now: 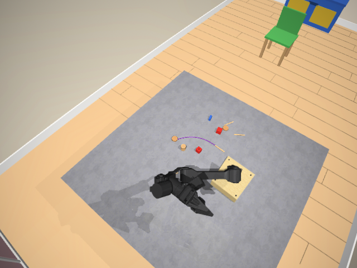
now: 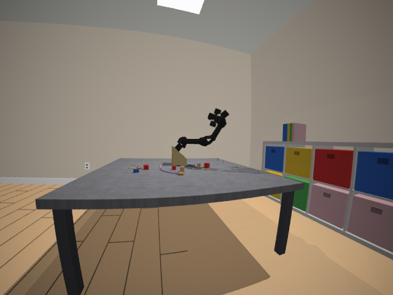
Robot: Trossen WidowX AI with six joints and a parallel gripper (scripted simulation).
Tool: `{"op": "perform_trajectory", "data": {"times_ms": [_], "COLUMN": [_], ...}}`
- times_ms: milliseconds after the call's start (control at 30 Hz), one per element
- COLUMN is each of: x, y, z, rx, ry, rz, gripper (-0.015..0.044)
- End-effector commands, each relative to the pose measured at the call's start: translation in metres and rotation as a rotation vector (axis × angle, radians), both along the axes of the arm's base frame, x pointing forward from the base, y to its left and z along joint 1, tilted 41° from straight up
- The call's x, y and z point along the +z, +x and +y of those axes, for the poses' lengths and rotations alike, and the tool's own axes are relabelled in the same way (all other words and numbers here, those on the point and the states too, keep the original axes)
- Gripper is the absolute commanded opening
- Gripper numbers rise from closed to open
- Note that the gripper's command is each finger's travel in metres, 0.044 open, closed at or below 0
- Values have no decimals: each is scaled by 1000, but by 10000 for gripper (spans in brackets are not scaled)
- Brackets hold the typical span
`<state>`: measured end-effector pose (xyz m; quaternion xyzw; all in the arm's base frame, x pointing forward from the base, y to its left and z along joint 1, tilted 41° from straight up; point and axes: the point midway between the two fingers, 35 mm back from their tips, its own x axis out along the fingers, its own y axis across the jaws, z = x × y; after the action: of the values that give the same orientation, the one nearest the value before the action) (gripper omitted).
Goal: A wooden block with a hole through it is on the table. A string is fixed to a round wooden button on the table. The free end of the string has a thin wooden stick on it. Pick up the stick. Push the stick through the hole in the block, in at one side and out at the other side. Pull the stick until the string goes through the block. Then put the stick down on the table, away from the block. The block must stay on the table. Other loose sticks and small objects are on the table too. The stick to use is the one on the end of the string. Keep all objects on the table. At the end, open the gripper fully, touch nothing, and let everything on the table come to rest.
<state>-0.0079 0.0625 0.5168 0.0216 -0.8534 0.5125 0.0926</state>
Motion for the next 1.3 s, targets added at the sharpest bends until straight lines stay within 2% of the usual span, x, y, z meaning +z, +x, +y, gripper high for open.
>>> {"op": "perform_trajectory", "data": {"times_ms": [0, 100, 200, 433, 633, 900, 1067, 1267], "x": [0, 0, -4, -29, -67, -132, -177, -227], "y": [0, -10, -50, -116, -133, -101, -55, 11], "z": [0, -5, -32, -119, -207, -314, -365, -403], "rx": [0, 33, 172, 504, 794, 1142, 1331, 1517], "ry": [0, 6, 32, 116, 213, 357, 464, 605], "rz": [0, -19, -100, -290, -449, -670, -805, -927], "gripper": [426, 440, 440, 440, 440, 440, 440, 440]}}
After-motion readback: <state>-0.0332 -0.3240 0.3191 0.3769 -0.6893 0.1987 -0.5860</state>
